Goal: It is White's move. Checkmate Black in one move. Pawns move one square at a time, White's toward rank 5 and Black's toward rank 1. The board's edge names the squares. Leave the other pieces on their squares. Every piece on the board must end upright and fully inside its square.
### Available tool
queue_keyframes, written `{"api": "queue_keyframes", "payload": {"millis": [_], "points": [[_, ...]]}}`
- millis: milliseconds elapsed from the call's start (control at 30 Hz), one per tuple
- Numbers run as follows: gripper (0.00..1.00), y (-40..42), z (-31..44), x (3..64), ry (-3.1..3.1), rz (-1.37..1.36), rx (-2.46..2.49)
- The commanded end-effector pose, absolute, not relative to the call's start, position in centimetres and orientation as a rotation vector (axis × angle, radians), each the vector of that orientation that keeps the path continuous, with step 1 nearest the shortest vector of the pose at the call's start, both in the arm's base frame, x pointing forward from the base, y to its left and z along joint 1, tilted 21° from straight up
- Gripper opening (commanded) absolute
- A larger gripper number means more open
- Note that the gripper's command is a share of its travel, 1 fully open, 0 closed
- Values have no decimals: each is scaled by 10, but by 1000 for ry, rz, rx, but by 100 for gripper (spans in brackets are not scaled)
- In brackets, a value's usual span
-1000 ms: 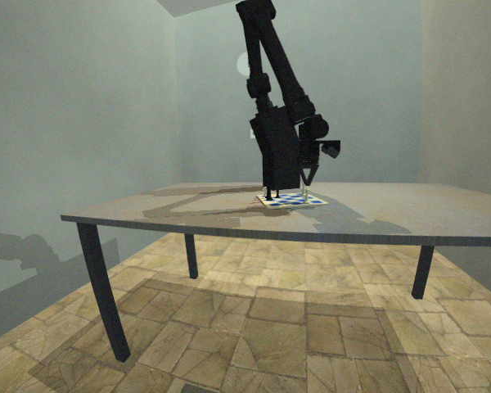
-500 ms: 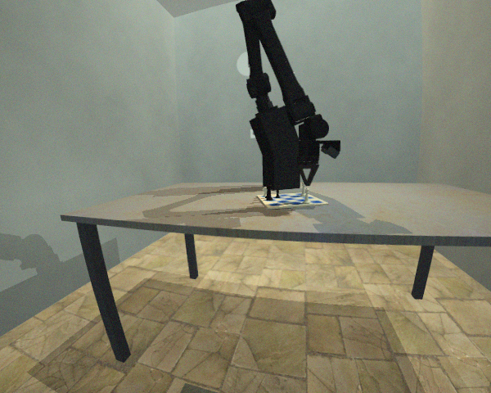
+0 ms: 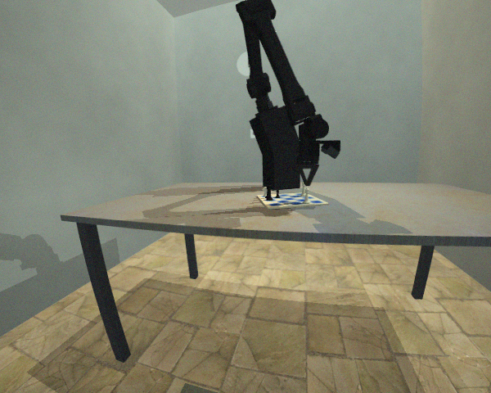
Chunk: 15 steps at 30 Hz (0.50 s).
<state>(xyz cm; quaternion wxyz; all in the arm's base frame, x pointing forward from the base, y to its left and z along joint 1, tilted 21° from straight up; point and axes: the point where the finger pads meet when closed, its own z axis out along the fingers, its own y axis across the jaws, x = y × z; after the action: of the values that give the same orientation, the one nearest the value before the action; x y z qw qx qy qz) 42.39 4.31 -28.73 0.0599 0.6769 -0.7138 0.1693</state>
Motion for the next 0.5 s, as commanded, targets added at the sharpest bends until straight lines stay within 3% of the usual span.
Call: {"api": "queue_keyframes", "payload": {"millis": [0,467], "points": [[40,38,-293,426,-2163,508,2051],[40,37,-290,427,-2168,512,2051]]}}
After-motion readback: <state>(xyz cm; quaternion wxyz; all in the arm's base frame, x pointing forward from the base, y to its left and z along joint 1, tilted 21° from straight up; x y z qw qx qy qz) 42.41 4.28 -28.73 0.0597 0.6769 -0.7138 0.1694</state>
